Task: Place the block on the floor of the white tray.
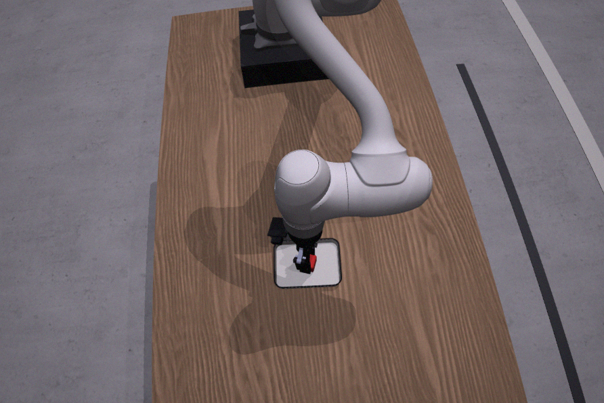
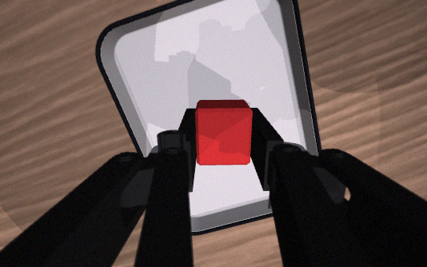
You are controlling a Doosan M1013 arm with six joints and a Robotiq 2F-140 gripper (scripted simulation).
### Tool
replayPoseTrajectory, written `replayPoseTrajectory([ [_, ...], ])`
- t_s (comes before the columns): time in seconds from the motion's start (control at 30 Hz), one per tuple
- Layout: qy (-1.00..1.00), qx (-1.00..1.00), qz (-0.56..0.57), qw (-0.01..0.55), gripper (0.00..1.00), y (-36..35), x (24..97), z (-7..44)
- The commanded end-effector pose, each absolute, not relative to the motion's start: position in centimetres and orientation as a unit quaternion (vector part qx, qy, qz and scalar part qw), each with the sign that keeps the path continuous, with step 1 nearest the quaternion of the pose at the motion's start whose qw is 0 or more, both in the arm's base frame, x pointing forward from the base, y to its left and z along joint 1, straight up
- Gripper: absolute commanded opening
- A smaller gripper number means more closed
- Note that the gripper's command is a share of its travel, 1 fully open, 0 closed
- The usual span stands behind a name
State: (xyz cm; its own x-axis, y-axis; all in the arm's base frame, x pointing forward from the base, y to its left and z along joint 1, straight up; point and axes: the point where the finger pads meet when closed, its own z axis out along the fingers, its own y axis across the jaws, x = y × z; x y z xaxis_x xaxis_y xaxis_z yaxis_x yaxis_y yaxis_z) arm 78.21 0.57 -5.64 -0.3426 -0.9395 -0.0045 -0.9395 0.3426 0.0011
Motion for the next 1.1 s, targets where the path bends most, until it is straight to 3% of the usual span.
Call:
replayPoseTrajectory([
  [0.0,0.82,-0.573,0.001,0.002,0.1,0.63,78.27,-5.72],
  [1.07,0.82,-0.573,0.001,0.002,0.1,0.63,78.27,-6.06],
])
